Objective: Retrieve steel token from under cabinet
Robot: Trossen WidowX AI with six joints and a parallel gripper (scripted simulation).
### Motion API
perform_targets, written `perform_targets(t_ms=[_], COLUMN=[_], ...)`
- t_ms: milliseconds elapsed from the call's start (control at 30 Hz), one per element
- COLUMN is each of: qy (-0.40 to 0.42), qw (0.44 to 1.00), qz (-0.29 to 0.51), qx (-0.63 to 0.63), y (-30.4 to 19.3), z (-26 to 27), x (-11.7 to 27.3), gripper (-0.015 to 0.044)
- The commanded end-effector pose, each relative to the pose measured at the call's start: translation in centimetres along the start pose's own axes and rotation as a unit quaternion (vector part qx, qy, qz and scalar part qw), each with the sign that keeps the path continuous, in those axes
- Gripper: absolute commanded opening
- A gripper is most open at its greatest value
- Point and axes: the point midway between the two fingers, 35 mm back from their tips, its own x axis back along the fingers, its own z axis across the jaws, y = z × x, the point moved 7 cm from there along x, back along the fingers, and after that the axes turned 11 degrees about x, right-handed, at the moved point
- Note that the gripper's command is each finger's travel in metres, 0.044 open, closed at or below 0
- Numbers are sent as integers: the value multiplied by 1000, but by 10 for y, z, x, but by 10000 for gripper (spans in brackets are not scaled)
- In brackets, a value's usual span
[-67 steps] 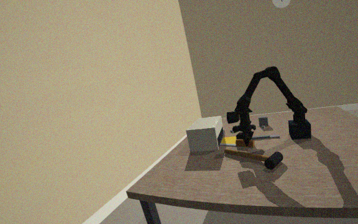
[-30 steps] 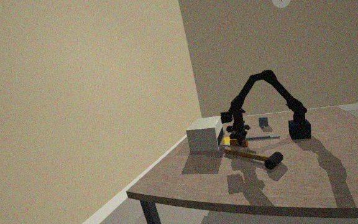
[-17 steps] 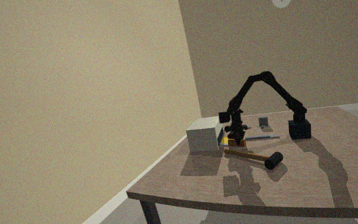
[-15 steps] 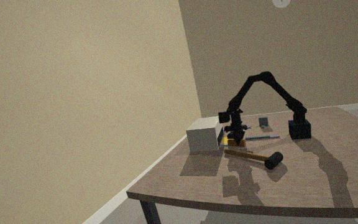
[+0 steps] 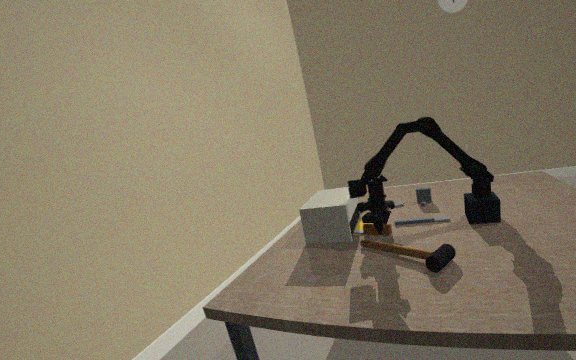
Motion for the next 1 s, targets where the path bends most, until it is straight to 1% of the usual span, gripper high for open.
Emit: perform_targets(t_ms=[0, 500, 967], qy=[1, 1, 0], qw=[1000, 1000, 1000], qz=[-2, -2, -2], qx=[1, 1, 1], y=[6, 9, 6], z=[-2, -3, -18], x=[0, -2, -3], gripper=[0, 0, 0])
